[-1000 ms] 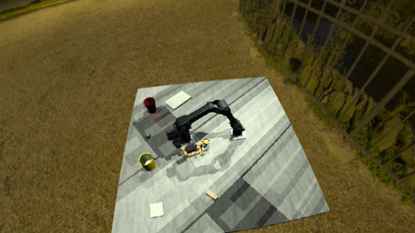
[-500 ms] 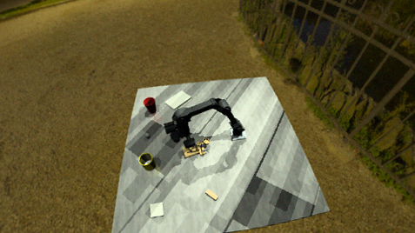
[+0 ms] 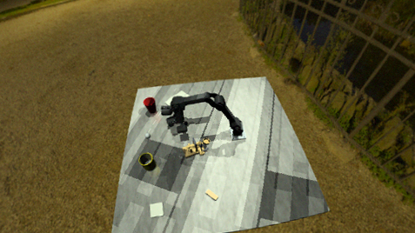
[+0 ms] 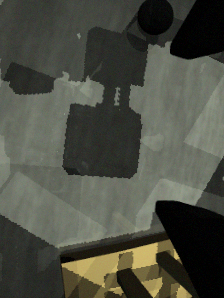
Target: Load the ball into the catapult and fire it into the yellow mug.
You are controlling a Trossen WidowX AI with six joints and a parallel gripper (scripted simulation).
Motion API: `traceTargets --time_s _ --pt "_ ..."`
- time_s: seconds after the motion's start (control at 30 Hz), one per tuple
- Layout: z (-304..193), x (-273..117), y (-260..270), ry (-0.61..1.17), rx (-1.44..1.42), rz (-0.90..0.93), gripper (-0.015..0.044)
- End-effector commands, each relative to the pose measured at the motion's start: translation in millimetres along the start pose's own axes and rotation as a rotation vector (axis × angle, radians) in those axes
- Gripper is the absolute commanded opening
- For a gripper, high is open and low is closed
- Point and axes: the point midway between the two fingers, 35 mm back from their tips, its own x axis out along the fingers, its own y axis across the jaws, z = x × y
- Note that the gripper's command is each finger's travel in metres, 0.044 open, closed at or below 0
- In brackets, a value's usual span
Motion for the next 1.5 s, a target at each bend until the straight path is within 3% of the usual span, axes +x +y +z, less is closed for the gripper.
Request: traceTargets --time_s 0.0,0.17,1.47 --pt "-11.4 23.2 -56.4 0.006 0.063 0.000 0.0300" --pt "-29.6 44.1 -107.0 0.009 0.124 -0.003 0.0300" --pt "-33.3 98.0 -109.9 0.010 0.124 -0.003 0.0300"
